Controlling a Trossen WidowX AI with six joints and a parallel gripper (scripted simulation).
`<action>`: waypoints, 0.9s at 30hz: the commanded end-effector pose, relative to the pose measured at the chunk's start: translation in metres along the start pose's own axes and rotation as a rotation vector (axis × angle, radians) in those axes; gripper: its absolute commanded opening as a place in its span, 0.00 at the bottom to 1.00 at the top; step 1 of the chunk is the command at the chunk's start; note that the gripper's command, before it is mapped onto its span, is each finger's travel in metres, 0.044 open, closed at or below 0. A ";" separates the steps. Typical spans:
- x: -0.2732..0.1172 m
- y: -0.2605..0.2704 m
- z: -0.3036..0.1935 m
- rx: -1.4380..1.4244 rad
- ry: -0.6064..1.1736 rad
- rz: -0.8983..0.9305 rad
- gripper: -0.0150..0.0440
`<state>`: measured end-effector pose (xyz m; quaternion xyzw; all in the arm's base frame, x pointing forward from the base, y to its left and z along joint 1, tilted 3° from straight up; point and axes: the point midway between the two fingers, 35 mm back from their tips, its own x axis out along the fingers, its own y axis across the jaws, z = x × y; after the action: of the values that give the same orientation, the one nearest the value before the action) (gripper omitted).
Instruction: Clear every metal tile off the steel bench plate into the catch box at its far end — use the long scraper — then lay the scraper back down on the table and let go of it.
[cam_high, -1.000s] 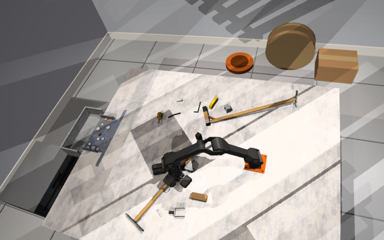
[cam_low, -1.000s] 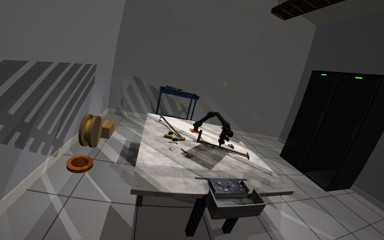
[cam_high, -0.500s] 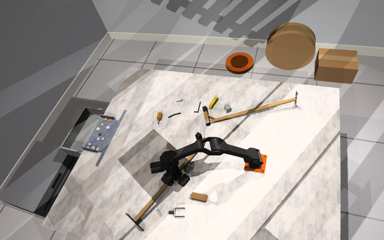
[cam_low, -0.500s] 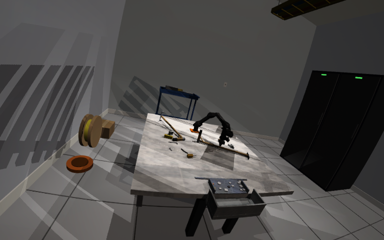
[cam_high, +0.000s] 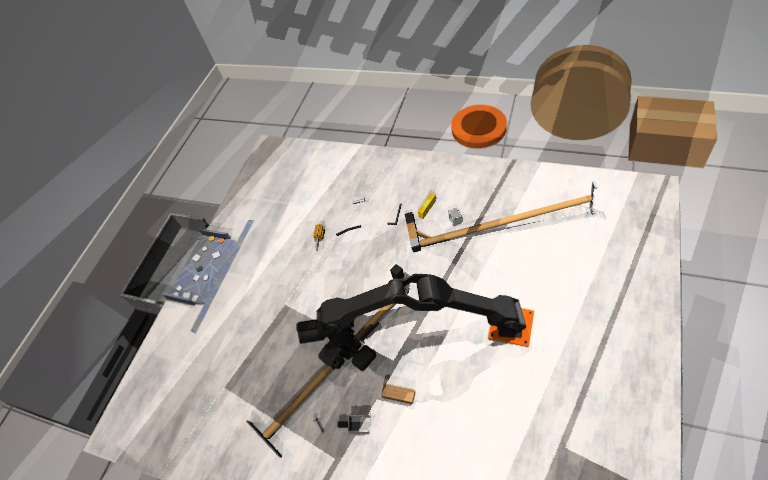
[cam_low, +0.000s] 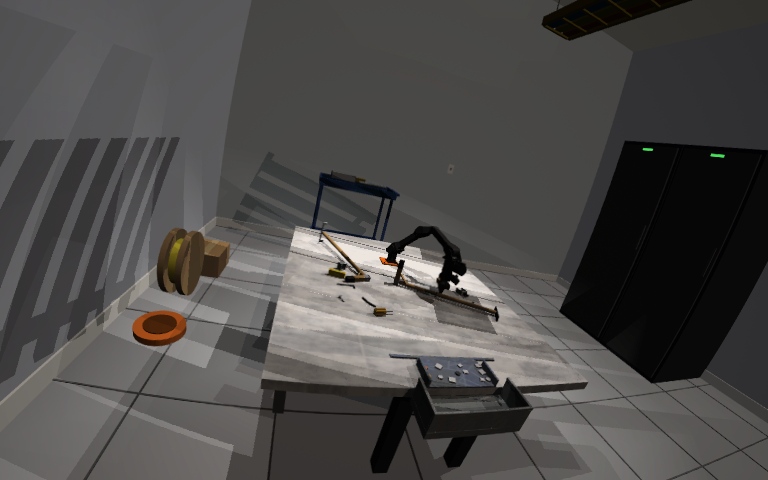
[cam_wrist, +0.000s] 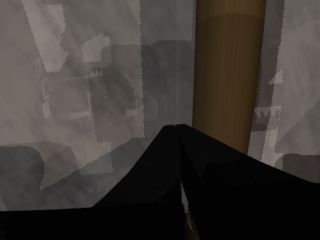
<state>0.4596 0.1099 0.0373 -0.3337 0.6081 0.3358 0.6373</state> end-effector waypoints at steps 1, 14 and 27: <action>0.001 -0.005 0.000 -0.002 -0.002 -0.005 0.25; 0.001 -0.018 -0.001 -0.002 -0.008 -0.014 0.25; 0.002 -0.031 -0.002 -0.002 -0.014 -0.023 0.25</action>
<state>0.4813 0.0953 0.0374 -0.3371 0.5996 0.3330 0.6449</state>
